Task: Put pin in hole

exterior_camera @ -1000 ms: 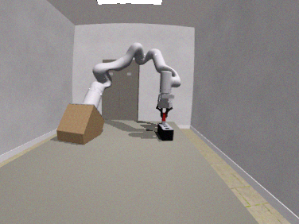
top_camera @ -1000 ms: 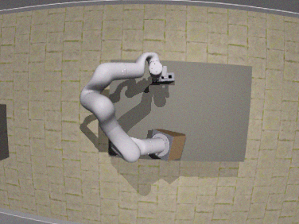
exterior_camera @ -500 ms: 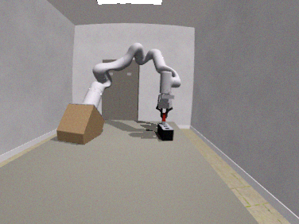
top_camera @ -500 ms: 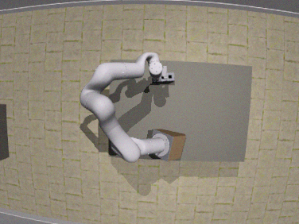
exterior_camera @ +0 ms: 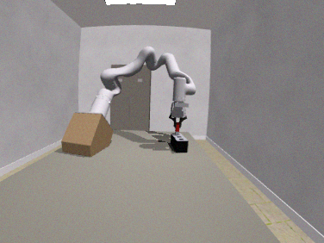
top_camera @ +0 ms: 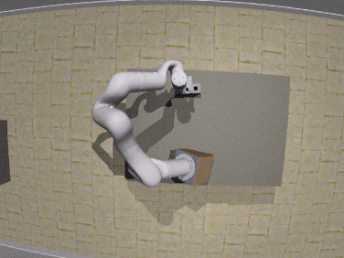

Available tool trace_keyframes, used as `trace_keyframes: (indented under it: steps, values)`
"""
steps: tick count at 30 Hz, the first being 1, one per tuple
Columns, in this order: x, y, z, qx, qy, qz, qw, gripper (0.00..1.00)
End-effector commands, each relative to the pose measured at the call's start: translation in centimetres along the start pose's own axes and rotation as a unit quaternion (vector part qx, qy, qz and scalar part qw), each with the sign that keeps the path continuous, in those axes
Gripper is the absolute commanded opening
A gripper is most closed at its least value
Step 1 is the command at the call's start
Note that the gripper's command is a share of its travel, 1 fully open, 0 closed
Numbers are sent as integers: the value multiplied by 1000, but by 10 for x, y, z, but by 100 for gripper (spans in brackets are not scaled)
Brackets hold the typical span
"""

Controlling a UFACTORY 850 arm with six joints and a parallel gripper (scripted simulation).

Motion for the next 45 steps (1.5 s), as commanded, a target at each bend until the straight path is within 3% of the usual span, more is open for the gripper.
trace_keyframes:
  steps: [1, 45]
  values:
    - [-1, 3, 0, 0, 0, 1, 1000, 0]
    - [-2, 7, 0, 0, 0, 1, 1000, 0]
Point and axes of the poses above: the point where the finger pads meet when closed, its own y axis out along the fingers, its own x axis across the jaws, z = x × y, the point moved 8 cm from there along -y, back along the fingers, and after that the axes turned 15 degrees about y, right-handed, at the moved point
